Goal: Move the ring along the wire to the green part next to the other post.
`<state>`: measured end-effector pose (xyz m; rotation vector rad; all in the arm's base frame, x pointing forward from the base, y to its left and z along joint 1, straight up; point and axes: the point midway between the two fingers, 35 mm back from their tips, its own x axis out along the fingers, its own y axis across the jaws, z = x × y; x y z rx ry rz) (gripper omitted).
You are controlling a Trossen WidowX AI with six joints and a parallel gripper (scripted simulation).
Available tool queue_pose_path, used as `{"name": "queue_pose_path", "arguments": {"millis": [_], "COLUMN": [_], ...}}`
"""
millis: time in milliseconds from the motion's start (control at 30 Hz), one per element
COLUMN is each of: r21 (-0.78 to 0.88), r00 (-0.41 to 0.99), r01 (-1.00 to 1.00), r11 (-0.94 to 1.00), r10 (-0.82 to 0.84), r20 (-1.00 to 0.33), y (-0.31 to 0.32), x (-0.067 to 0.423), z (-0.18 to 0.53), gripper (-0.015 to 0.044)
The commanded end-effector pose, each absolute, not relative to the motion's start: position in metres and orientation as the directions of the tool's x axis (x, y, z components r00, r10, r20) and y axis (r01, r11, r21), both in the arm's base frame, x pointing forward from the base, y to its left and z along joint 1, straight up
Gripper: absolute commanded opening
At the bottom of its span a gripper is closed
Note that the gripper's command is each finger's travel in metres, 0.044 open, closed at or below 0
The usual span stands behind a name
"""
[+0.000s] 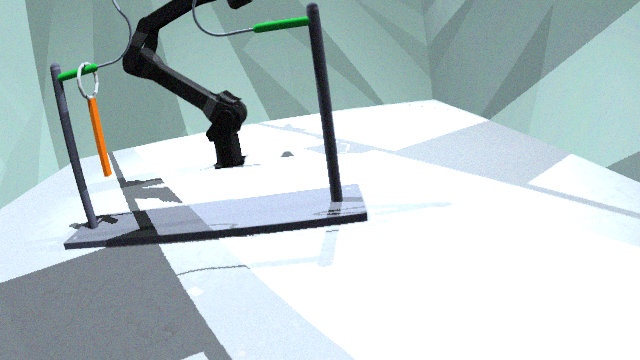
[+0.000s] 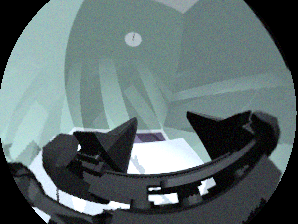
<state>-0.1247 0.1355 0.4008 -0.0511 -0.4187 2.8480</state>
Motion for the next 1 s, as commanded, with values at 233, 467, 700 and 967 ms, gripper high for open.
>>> {"name": "queue_pose_path", "arguments": {"millis": [233, 467, 700, 967], "r21": [-0.281, -0.259, -0.237, -0.212], "r00": [-0.901, -0.780, -0.617, -0.390], "r01": [-0.417, -0.604, -0.763, -0.899], "r11": [-0.865, -0.754, -0.601, -0.385], "r10": [0.434, 0.626, 0.787, 0.921], "r20": [0.002, -0.002, -0.008, -0.017], "y": [0.167, 0.203, 0.224, 0.227], "x": [-0.100, -0.052, 0.006, 0.075], "z": [0.390, 0.368, 0.345, 0.316], "gripper": [0.0190, 0.0160, 0.0160, 0.0160]}}
